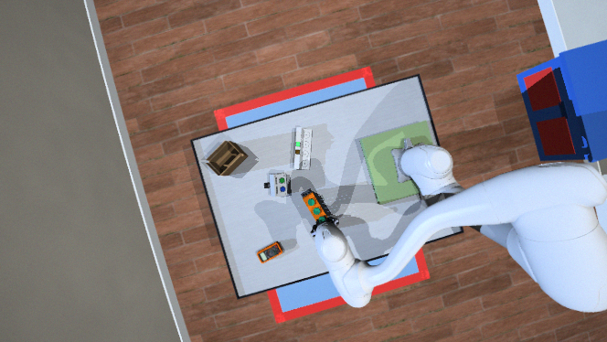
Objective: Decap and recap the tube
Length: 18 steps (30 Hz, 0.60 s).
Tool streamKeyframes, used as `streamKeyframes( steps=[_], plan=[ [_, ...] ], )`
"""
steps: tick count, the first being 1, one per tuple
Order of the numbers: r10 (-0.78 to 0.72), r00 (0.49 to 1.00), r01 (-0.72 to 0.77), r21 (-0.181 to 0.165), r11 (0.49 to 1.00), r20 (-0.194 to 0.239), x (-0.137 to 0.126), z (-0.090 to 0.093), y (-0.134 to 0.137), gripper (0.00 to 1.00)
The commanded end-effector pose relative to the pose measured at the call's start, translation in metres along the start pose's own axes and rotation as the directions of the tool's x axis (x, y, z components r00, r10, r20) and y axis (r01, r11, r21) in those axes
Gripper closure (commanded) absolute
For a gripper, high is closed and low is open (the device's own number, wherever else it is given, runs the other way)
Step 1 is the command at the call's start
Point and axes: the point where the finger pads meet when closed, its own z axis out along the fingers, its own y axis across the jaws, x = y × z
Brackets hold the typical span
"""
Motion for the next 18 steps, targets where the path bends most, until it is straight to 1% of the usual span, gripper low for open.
streamKeyframes(
  steps=[1, 4, 7, 13, 14, 18],
  plan=[
    [0.168, 0.986, -0.168, -0.005, 0.986, 0.014, 0.0012, -0.0002, 0.0015, 0.7],
    [0.313, 0.95, -0.313, -0.007, 0.95, 0.013, 0.0011, -0.0002, 0.0015, 0.7],
    [0.449, 0.893, -0.449, -0.009, 0.894, 0.011, 0.0012, -0.0002, 0.0016, 0.7],
    [0.45, 0.893, -0.45, -0.006, 0.893, 0.009, 0.0008, -0.0004, 0.0009, 0.7],
    [0.449, 0.893, -0.449, -0.008, 0.894, 0.012, 0.0011, 0.0038, 0.0012, 0.59],
    [0.45, 0.893, -0.45, -0.006, 0.893, 0.009, 0.0008, 0.0015, 0.0009, 0.59]
  ],
)
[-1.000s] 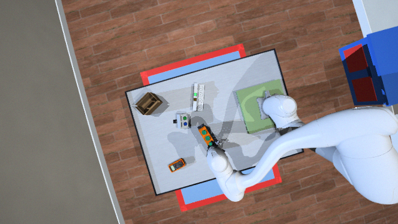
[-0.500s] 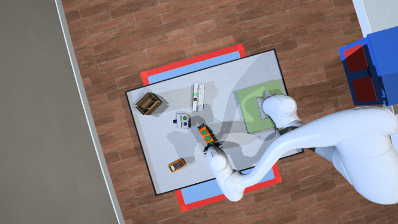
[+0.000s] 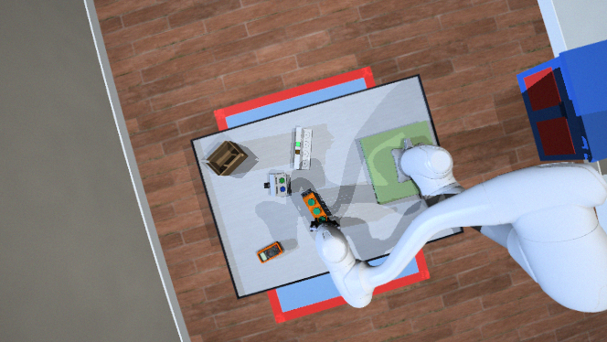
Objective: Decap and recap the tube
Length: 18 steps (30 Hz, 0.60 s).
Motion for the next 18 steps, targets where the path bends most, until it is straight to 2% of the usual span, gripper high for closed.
streamKeyframes(
  steps=[1, 8, 10, 13, 15, 18],
  plan=[
    [0.004, 1.0, -0.004, -0.001, 1.0, 0.001, 0.0003, 0.0008, 0.0003, 0.59],
    [0.004, 1.0, -0.004, -0.001, 1.0, 0.001, 0.0003, 0.0008, 0.0003, 0.59],
    [-0.169, 0.986, 0.169, -0.002, 0.986, 0.003, 0.0002, 0.0013, 0.0005, 0.59],
    [-0.39, 0.921, 0.39, -0.001, 0.921, -0.002, 0.0001, 0.0013, 0.0007, 0.59],
    [-0.39, 0.921, 0.39, -0.001, 0.921, -0.002, 0.0001, 0.0013, 0.0007, 0.59],
    [-0.602, 0.799, 0.602, -0.001, 0.799, -0.001, 0.0001, 0.0013, 0.0006, 0.59]
  ],
)
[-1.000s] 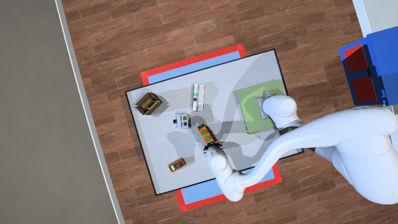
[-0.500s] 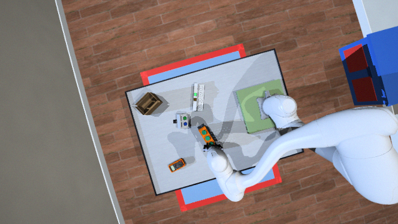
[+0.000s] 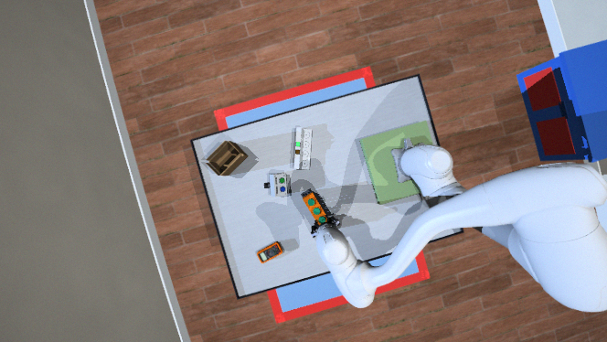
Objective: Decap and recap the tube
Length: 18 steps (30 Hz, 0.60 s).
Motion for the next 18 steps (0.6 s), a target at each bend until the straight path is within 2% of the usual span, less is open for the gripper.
streamKeyframes(
  steps=[1, 7, 15, 16, 18],
  plan=[
    [-0.275, 0.961, 0.275, -0.006, 0.962, -0.021, 0.0001, 0.0013, 0.0008, 0.59],
    [-0.577, 0.816, 0.577, -0.012, 0.817, -0.02, 0.0001, 0.0013, 0.0004, 0.59],
    [-0.578, 0.816, 0.578, -0.011, 0.816, -0.016, 0.0004, 0.0008, 0.0002, 0.59],
    [-0.578, 0.816, 0.578, -0.011, 0.816, -0.016, 0.0004, 0.0008, 0.0002, 0.7],
    [-0.578, 0.816, 0.578, -0.011, 0.816, -0.016, 0.0005, 0.0008, 0.0002, 0.7]
  ],
)
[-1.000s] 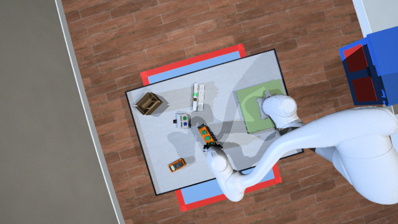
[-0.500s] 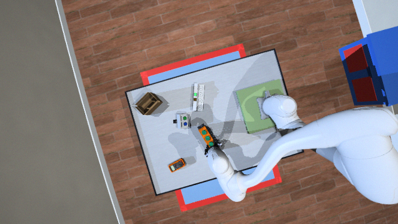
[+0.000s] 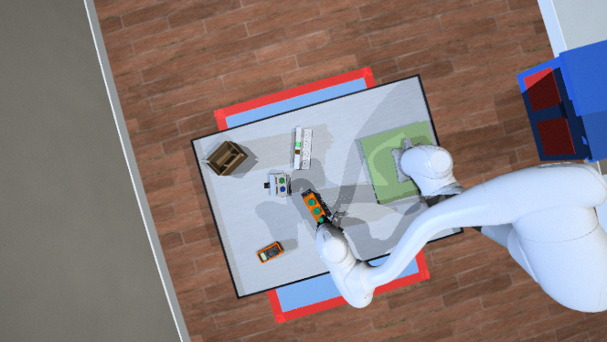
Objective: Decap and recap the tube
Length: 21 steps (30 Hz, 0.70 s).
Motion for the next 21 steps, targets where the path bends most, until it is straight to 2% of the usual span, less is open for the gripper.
streamKeyframes(
  steps=[1, 10, 11, 13, 17, 21],
  plan=[
    [-0.003, 1.0, 0.003, -0.004, 1.0, -0.004, 0.0002, 0.0007, 0.0003, 0.7],
    [-0.003, 1.0, 0.003, -0.004, 1.0, -0.004, 0.0001, 0.0007, 0.0003, 0.7],
    [0.056, 0.998, -0.056, -0.005, 0.998, -0.008, 0.0007, 0.001, 0.0001, 0.7],
    [0.056, 0.998, -0.056, -0.005, 0.998, -0.008, 0.0007, 0.001, 0.0001, 0.7],
    [0.248, 0.969, -0.248, -0.002, 0.969, -0.005, 0.0007, 0.001, 0.0001, 0.7],
    [0.431, 0.902, -0.431, -0.001, 0.902, -0.002, 0.0005, 0.0011, 0.0002, 0.7]
  ],
)
